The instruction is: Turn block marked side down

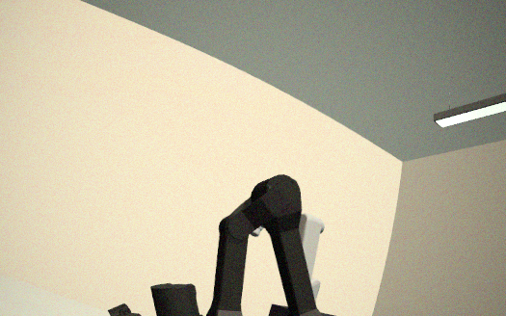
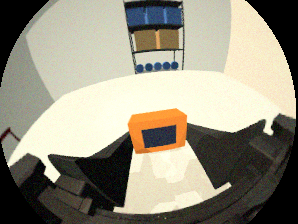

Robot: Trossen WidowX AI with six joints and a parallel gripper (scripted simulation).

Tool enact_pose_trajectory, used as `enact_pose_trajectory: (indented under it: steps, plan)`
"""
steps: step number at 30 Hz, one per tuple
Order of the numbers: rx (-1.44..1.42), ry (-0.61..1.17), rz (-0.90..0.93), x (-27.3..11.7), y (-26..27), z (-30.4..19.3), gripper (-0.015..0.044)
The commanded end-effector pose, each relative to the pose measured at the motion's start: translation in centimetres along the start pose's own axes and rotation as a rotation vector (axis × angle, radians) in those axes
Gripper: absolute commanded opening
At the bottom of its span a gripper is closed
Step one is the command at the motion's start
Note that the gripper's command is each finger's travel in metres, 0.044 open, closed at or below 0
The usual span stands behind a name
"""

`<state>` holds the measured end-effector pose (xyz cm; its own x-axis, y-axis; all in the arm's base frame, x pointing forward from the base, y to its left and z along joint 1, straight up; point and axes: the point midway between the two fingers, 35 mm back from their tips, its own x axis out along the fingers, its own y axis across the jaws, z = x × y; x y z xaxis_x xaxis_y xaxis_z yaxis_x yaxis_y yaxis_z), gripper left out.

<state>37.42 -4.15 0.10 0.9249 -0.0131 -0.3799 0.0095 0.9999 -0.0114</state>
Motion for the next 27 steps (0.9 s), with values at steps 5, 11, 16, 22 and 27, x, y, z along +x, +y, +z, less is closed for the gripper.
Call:
enact_pose_trajectory:
  steps: [5,11,16,22,27]
  plan:
    - [0.006,-0.003,0.005,-0.02,0.06,0.04,0.0184]
    - [0.006,-0.003,0.005,-0.02,0.06,0.04,0.0341]
    - [0.006,-0.003,0.005,-0.02,0.06,0.04,0.0440]
    - [0.006,-0.003,0.005,-0.02,0.06,0.04,0.0440]
    - [0.006,-0.003,0.005,-0.02,0.06,0.04,0.0440]
